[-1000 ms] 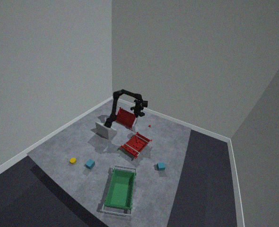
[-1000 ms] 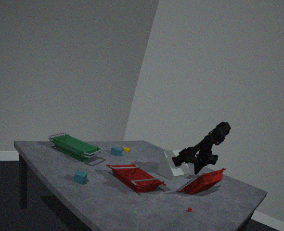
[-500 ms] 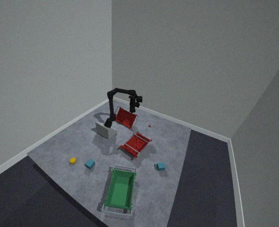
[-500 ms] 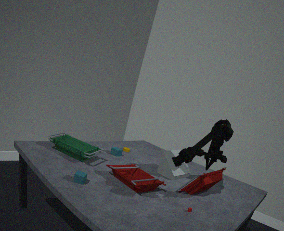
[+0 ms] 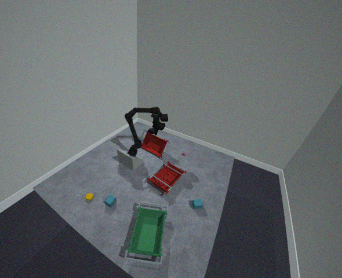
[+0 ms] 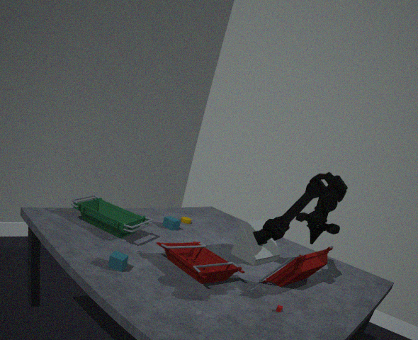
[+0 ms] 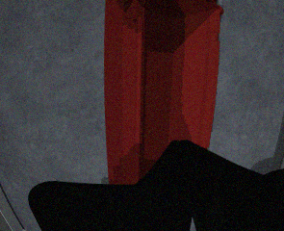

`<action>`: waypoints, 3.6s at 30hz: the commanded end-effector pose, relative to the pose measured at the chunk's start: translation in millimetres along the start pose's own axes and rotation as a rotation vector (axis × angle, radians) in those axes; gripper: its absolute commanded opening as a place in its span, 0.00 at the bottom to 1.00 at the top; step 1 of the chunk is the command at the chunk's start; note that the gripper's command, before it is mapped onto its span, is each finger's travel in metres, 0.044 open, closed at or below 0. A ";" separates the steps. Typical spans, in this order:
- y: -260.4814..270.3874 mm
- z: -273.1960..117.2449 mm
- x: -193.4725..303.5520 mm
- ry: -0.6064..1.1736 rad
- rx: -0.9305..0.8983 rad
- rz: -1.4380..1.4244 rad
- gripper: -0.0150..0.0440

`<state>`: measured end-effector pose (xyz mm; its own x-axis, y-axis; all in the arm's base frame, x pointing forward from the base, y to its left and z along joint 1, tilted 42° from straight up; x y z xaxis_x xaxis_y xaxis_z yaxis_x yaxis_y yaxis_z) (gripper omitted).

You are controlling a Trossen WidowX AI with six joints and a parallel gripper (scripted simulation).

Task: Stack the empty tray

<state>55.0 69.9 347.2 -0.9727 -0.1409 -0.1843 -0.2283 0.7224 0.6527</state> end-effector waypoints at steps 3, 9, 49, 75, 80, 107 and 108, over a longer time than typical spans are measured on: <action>-0.3 -0.6 6.4 0.002 0.009 0.072 0.25; -0.8 2.6 5.9 0.003 0.011 0.071 0.25; 24.4 46.9 -1.1 0.001 -0.001 0.073 0.25; 43.9 9.6 -7.9 -0.004 0.003 0.079 0.25; 43.9 9.6 -7.9 -0.004 0.003 0.079 0.25; 43.9 9.6 -7.9 -0.004 0.003 0.079 0.25; 43.9 9.6 -7.9 -0.004 0.003 0.079 0.25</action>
<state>52.9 109.3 370.3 -0.9869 -0.0869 -0.1357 -0.1557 0.7316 0.6637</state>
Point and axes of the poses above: the point midway between the two fingers, 35 mm back from their tips, its own z axis out along the fingers, its own y axis across the jaws, x = y × z, the point moved 9 cm from there along -z, back along the fingers, and after that the axes turned 12 degrees about -z, right-handed, at the moved point
